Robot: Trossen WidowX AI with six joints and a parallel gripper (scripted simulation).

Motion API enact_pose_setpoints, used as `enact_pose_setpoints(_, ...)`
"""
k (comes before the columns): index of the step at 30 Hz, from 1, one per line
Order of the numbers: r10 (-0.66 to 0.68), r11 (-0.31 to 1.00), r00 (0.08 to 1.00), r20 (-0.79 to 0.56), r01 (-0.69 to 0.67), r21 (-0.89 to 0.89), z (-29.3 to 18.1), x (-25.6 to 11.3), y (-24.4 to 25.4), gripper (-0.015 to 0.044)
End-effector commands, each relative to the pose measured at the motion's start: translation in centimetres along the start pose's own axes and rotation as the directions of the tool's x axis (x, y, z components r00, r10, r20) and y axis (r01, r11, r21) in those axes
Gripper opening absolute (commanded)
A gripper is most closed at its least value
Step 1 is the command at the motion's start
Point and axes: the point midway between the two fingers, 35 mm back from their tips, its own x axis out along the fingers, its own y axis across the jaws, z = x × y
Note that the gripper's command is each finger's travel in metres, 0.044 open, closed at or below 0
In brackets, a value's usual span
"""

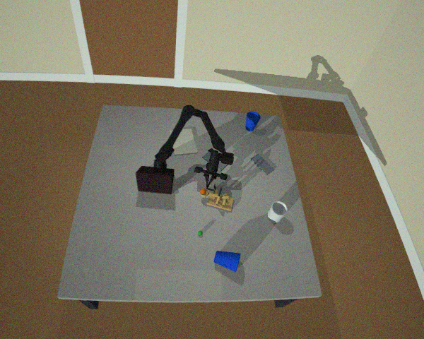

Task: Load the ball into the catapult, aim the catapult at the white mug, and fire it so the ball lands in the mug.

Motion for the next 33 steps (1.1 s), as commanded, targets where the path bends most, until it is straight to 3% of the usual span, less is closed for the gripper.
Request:
enact_pose_setpoints(1, 0.009, 1.000, 1.000, 0.002, -0.009, 0.002, 0.5, 0.7, 0.4, 0.0000)
enact_pose_setpoints(12, 0.010, 1.000, 1.000, 0.003, -0.010, 0.002, 2.1, 1.9, 0.5, 0.0000)
enact_pose_setpoints(20, -0.003, 1.000, 1.000, -0.001, 0.003, -0.001, -2.0, -9.8, -0.1, 0.0000)
enact_pose_setpoints(24, -0.003, 1.000, 1.000, -0.001, 0.003, -0.001, -2.6, -11.2, 0.2, 0.0000)
enact_pose_setpoints(25, -0.019, 1.000, 1.000, 0.010, 0.019, 0.016, -1.9, -9.5, -0.5, 0.0026)
enact_pose_setpoints(33, -0.072, 0.971, 0.991, 0.116, 0.043, 0.236, -1.9, -9.9, -4.6, 0.0236)
